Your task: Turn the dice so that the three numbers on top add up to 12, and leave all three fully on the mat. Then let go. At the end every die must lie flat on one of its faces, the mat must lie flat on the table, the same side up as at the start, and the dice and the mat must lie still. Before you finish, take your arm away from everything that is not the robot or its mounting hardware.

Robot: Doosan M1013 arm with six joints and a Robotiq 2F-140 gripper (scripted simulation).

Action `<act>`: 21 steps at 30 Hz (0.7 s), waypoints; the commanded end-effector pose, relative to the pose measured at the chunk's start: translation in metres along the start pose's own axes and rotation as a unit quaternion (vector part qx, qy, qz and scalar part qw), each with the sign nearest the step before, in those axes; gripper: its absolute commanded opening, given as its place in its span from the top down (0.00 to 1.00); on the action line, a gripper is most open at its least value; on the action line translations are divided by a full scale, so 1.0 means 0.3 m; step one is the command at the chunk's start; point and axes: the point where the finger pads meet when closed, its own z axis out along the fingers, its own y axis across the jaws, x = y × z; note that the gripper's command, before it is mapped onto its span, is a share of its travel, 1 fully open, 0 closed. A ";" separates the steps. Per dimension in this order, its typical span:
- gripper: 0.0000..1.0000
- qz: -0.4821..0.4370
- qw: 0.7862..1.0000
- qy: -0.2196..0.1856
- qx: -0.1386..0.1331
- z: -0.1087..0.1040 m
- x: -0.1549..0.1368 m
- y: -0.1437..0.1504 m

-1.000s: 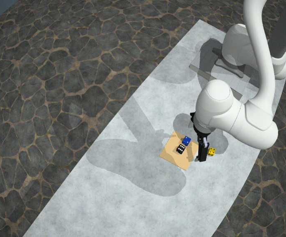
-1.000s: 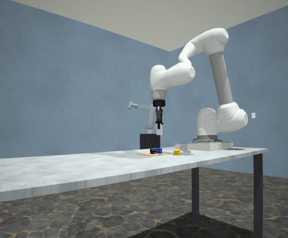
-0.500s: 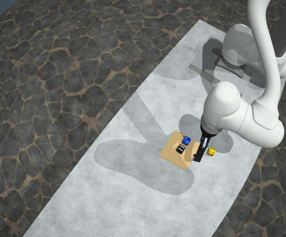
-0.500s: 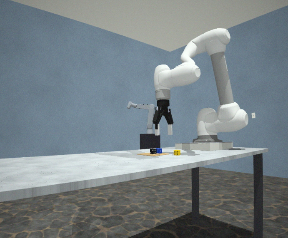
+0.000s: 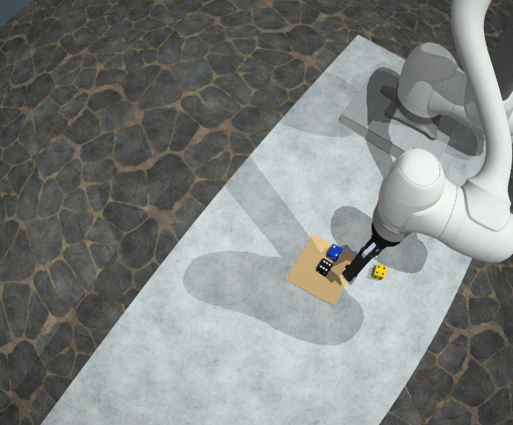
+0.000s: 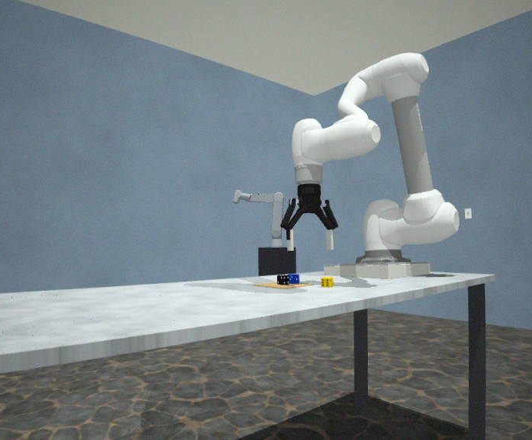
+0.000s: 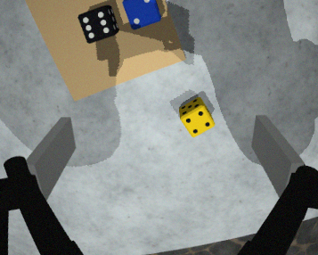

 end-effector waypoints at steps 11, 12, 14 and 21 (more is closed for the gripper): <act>0.00 0.253 0.967 0.006 0.004 0.005 -0.058 0.063; 0.00 0.272 0.962 0.006 0.005 0.005 -0.062 0.068; 0.00 0.286 0.958 0.006 0.005 0.006 -0.066 0.071; 0.00 0.407 0.913 0.006 0.005 0.009 -0.093 0.105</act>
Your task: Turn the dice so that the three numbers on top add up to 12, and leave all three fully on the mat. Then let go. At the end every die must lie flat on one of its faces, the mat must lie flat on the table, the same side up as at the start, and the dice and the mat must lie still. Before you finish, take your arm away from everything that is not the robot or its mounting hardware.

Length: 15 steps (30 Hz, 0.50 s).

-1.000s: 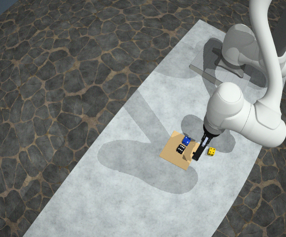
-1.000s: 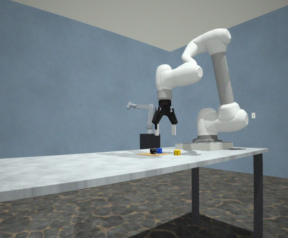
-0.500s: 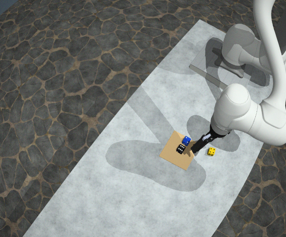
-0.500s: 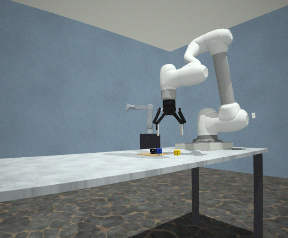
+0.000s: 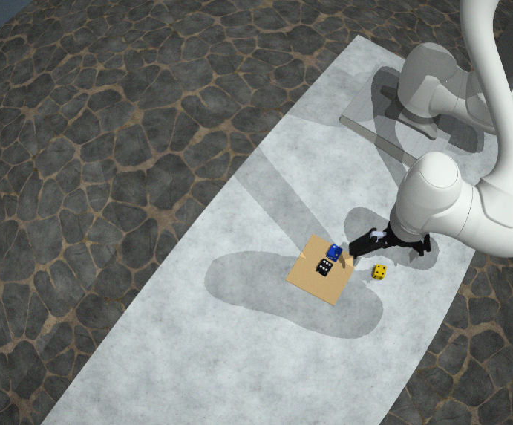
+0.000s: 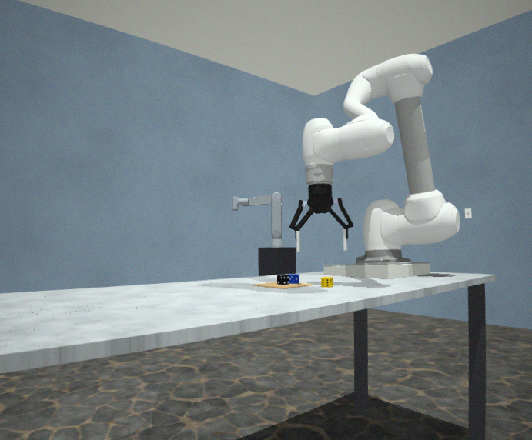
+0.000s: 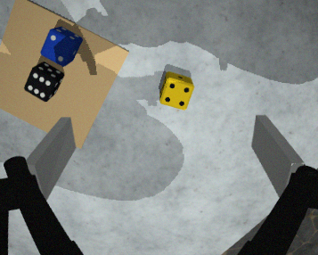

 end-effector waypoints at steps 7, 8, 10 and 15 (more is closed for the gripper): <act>0.00 0.145 0.989 0.002 0.007 0.003 0.000 0.047; 0.00 0.150 0.989 0.002 0.007 0.003 0.000 0.049; 0.00 0.152 0.988 0.002 0.007 0.003 0.000 0.050; 0.72 0.155 0.988 0.002 0.007 0.003 0.001 0.051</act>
